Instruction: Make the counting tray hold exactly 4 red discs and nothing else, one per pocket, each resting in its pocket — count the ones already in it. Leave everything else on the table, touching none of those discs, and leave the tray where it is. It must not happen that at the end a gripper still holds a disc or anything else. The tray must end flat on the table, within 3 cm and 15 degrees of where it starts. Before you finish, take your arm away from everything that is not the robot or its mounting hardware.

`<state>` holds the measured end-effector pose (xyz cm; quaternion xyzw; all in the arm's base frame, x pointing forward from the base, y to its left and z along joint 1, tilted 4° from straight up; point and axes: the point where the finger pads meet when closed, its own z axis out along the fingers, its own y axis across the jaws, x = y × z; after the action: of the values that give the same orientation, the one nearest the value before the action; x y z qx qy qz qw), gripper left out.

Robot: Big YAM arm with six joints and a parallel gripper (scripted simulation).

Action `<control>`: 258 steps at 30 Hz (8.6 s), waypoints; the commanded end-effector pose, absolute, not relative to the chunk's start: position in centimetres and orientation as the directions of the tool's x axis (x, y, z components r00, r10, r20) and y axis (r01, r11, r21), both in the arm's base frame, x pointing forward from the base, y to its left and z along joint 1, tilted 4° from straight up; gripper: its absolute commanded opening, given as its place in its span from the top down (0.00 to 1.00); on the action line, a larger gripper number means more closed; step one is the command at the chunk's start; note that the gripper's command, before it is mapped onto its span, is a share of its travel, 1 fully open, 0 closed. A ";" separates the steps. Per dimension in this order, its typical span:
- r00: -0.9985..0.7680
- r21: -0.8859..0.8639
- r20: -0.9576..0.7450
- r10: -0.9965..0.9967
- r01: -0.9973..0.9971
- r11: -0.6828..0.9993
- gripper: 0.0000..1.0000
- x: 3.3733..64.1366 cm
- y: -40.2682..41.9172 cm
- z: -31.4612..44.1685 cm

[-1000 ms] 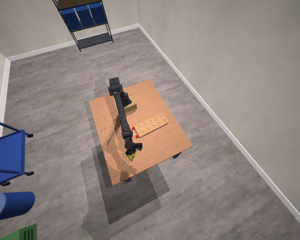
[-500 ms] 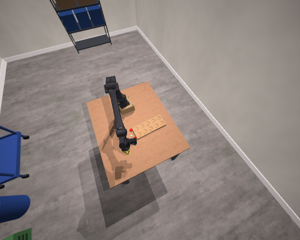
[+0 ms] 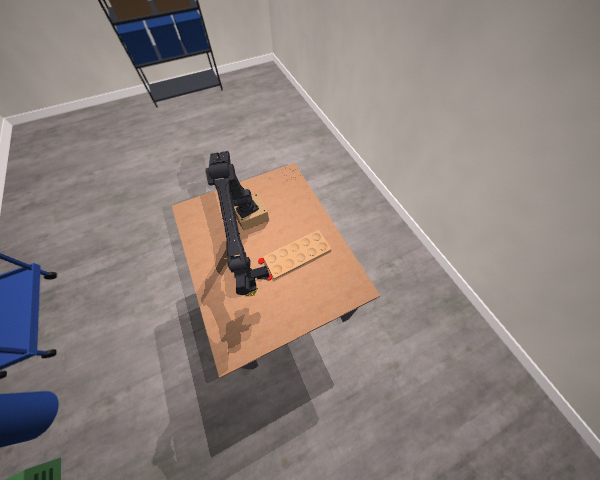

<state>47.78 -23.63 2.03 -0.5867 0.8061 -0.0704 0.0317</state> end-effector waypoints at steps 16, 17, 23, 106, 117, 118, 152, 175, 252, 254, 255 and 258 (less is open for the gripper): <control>-0.168 0.041 0.036 -0.985 -0.985 0.170 0.56 43.6 -23.0 1.0; -0.168 0.041 0.036 -0.985 -0.985 0.170 0.56 43.6 -23.0 1.0; -0.168 0.045 0.035 -0.985 -0.984 0.170 0.56 43.4 -22.9 0.8; -0.171 0.050 0.038 -0.985 -0.984 0.172 0.56 42.0 -22.8 -8.7; -0.171 0.051 0.037 -0.985 -0.984 0.172 0.56 41.9 -22.7 -9.5; -0.170 0.051 0.037 -0.985 -0.984 0.172 0.56 41.9 -22.7 -9.6; -0.171 0.051 0.037 -0.985 -0.984 0.172 0.56 41.8 -22.7 -10.0; -0.171 0.034 0.043 -0.984 -0.984 0.173 1.00 42.6 -23.1 -10.3; -0.174 0.019 0.010 -0.985 -0.985 0.174 1.00 48.8 20.1 1.5; -0.174 0.023 0.008 -0.985 -0.985 0.174 1.00 47.6 23.2 1.5; -0.174 0.023 0.008 -0.985 -0.985 0.174 1.00 47.1 24.2 1.5; -0.174 0.024 0.009 -0.985 -0.985 0.174 1.00 46.4 25.8 1.5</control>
<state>44.83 24.47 0.87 -0.6818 0.7314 0.0074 -0.0150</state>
